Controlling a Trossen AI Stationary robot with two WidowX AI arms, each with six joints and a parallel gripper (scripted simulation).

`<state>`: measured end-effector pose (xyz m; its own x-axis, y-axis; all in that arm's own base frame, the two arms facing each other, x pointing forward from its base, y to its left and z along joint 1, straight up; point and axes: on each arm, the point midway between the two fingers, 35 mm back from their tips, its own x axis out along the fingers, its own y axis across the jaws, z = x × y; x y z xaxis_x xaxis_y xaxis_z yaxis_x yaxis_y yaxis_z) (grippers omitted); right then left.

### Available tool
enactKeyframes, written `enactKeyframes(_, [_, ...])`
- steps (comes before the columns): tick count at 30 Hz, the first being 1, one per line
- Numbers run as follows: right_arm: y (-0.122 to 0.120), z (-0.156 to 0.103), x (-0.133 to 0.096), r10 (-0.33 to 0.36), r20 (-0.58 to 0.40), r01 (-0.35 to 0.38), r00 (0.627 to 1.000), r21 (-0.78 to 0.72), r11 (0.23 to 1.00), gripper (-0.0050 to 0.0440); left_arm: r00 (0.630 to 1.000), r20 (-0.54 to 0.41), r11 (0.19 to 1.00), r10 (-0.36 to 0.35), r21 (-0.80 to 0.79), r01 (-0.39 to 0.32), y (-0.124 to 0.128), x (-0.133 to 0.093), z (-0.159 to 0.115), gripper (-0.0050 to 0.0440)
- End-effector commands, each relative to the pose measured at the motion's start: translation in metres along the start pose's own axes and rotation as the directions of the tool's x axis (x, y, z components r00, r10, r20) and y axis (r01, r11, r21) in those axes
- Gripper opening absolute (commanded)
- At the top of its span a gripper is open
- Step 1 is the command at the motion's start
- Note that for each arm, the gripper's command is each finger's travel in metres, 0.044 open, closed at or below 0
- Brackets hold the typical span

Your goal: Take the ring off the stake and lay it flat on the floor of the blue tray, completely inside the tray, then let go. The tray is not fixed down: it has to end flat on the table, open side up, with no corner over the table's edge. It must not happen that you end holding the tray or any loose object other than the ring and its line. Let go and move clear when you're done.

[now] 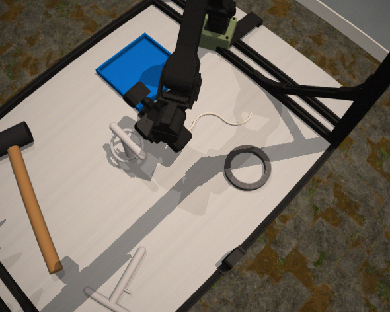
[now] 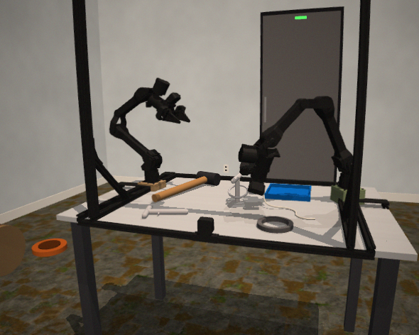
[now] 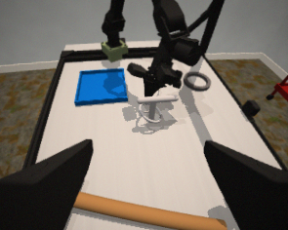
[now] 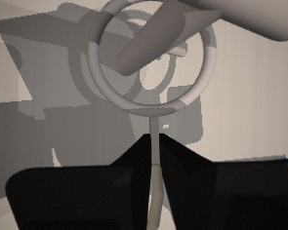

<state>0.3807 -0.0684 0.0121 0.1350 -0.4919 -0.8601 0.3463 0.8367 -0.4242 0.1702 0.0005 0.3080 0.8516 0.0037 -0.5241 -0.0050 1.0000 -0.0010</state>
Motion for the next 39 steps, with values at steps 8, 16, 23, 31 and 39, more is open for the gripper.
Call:
enactKeyframes(8, [0.001, 0.008, -0.012, -0.15, -0.032, 0.146, 0.988, -0.099, 0.984, 0.0, 1.0, -0.002, 1.0, -0.004, 0.003, 0.004, -0.001, 0.0, -0.001, 0.04])
enactKeyframes(16, [0.0, 0.01, -0.015, -0.176, -0.034, 0.171, 0.984, -0.121, 0.978, 0.0, 1.0, -0.002, 1.0, -0.004, 0.003, 0.004, -0.001, 0.0, -0.001, 0.04])
enactKeyframes(23, [-0.006, 0.01, -0.017, -0.144, -0.034, 0.138, 0.989, -0.139, 0.981, 0.0, 1.0, -0.002, 1.0, -0.004, 0.003, 0.004, -0.001, 0.0, -0.001, 0.04])
enactKeyframes(31, [-0.009, 0.01, -0.017, -0.131, -0.033, 0.125, 0.991, -0.146, 0.981, 0.0, 1.0, -0.002, 1.0, -0.004, 0.003, 0.004, -0.001, 0.0, -0.001, 0.04])
enactKeyframes(39, [-0.015, 0.011, -0.019, -0.099, -0.034, 0.092, 0.995, -0.164, 0.982, 0.0, 1.0, -0.002, 1.0, -0.004, 0.003, 0.004, -0.001, 0.0, -0.001, 0.04])
